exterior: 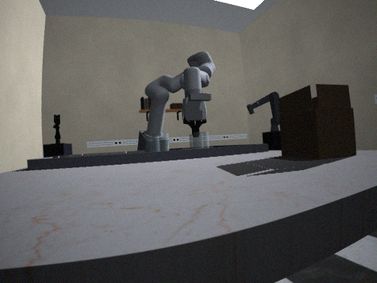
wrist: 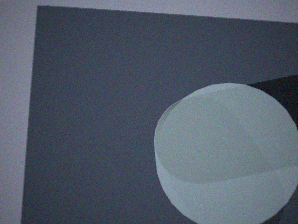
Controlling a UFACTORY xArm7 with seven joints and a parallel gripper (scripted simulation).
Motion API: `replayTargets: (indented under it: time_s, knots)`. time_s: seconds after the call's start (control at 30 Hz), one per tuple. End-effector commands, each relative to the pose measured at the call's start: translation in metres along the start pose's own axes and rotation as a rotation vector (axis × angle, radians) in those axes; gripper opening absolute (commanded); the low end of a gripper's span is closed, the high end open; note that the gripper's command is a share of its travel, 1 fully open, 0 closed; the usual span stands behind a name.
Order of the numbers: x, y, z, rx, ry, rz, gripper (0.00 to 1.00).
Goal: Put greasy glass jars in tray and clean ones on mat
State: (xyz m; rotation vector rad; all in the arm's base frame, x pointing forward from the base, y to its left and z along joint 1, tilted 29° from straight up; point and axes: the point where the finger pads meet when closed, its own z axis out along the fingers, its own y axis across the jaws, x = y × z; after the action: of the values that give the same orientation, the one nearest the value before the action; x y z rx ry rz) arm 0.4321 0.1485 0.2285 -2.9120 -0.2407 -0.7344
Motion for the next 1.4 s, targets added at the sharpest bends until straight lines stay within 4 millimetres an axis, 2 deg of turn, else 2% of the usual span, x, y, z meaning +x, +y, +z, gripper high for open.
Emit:
replayTargets:
  time_s: [0.0, 1.37]
  knots:
    - [0.0023, 0.0000, -0.0012, 0.000, 0.004, 0.000, 0.00]
    - [0.0101, 0.0000, -0.0040, 0.000, 0.004, 0.000, 0.00]
